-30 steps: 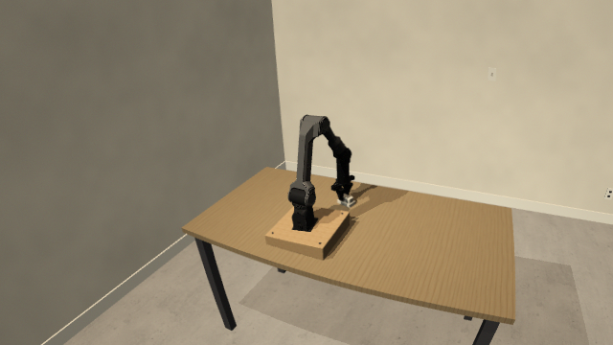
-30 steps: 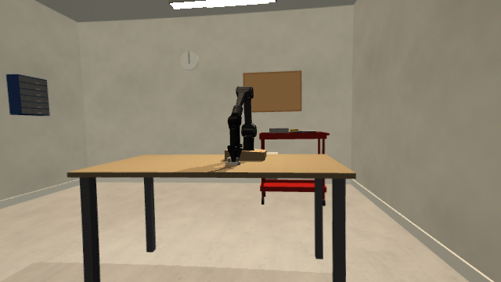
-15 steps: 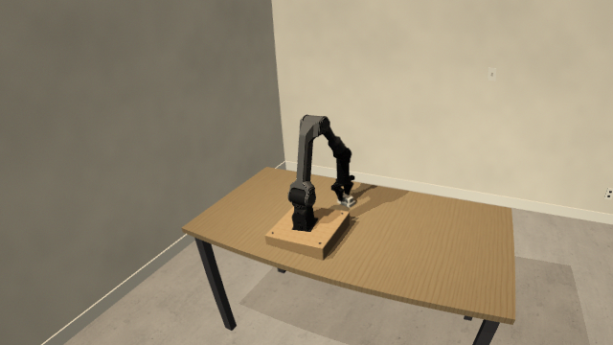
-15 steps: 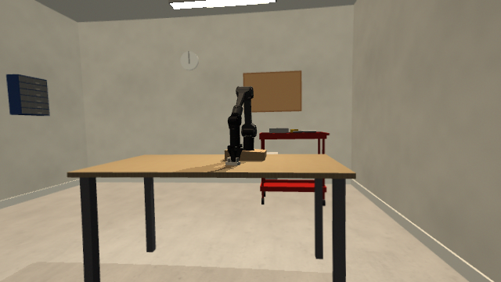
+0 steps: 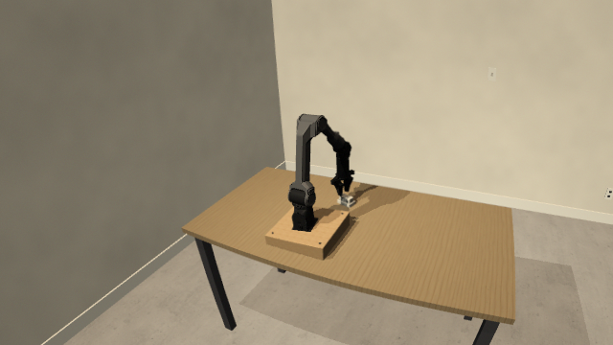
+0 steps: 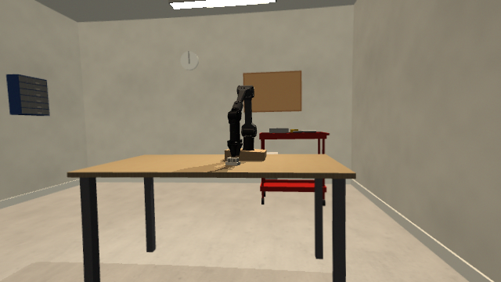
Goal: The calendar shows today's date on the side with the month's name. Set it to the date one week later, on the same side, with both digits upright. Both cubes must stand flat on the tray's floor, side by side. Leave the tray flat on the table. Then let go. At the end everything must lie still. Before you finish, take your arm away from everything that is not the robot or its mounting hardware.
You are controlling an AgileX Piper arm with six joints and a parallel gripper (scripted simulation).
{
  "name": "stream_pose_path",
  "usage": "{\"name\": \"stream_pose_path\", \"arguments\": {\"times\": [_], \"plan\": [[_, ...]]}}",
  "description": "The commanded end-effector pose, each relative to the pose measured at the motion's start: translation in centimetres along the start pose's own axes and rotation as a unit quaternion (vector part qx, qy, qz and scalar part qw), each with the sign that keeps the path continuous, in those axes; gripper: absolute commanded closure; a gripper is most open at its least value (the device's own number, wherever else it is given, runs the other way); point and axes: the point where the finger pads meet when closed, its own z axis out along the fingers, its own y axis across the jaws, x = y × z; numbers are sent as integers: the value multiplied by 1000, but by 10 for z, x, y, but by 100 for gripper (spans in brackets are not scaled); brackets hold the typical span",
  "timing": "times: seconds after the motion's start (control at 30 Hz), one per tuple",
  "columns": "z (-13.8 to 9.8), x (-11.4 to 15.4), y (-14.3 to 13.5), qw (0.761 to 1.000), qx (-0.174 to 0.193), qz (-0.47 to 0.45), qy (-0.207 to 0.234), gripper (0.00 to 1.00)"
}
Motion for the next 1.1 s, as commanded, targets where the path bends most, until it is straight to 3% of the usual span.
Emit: {"name": "stream_pose_path", "arguments": {"times": [0.0,0.3,0.6,0.63,1.07], "plan": [[-13,0,-2,1000,4,0,0,41],[-55,0,-1,1000,4,0,0,41],[-62,0,-1,1000,2,0,0,41],[-62,0,-1,1000,2,0,0,0],[-62,0,-1,1000,2,0,0,0]]}}
